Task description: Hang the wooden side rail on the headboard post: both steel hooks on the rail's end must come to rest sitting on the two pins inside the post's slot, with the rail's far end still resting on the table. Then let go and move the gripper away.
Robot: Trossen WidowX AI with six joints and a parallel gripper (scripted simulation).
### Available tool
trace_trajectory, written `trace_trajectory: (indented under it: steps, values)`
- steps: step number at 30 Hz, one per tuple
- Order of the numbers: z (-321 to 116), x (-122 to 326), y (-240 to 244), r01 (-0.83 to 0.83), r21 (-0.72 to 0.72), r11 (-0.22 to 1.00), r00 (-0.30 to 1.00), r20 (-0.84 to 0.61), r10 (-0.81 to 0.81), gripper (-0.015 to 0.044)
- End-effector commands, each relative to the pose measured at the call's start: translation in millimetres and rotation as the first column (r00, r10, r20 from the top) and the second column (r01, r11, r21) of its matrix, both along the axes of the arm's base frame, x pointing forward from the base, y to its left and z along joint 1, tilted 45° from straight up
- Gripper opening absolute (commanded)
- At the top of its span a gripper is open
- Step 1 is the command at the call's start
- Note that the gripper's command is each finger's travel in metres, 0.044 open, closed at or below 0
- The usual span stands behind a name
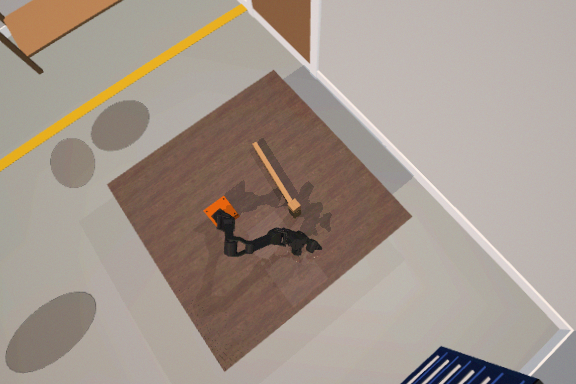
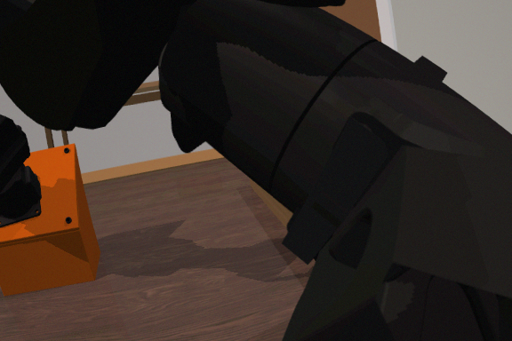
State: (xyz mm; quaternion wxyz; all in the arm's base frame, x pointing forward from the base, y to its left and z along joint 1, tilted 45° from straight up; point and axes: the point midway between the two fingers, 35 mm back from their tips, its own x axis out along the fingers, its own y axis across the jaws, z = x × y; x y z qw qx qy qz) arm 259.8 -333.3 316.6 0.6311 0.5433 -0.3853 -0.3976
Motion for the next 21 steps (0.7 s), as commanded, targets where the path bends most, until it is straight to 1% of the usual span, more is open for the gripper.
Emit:
trace_trajectory:
  steps: [1, 8, 16, 21]
  values:
    - [-34, 4, 9, 0.014, 0.106, 0.994, 1.0, -0.011, -0.013, 0.044]
    - [-91, 6, 33, 0.061, 0.27, 0.961, 0.998, -0.044, -0.051, 0.044]
    - [-140, 3, 66, 0.12, 0.396, 0.91, 0.993, -0.064, -0.104, 0.044]
    - [-162, 1, 93, 0.142, 0.453, 0.88, 0.989, -0.031, -0.144, 0.044]
